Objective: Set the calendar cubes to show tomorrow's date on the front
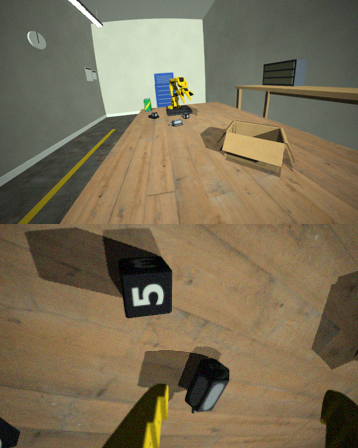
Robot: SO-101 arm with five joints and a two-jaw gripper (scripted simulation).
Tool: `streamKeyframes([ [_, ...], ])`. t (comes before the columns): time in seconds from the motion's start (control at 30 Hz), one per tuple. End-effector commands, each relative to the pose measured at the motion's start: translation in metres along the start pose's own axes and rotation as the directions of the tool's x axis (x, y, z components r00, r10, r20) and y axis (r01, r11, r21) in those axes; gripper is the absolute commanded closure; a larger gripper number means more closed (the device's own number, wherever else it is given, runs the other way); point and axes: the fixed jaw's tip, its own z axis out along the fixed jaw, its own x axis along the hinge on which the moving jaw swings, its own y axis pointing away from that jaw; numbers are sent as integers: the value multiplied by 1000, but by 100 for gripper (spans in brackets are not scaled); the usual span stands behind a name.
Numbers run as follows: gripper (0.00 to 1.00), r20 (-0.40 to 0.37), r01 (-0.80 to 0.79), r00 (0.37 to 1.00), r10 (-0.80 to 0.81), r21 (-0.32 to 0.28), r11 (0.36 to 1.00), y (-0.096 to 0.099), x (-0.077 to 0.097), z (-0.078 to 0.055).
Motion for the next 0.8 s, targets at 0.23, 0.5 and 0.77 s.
streamKeyframes([
  [0.23,65,71,7,997,12,-255,967,30,-6,37],
  [0.5,65,82,10,996,15,-295,956,36,-8,42],
  [0.77,65,82,10,997,15,-295,956,36,-8,42],
])
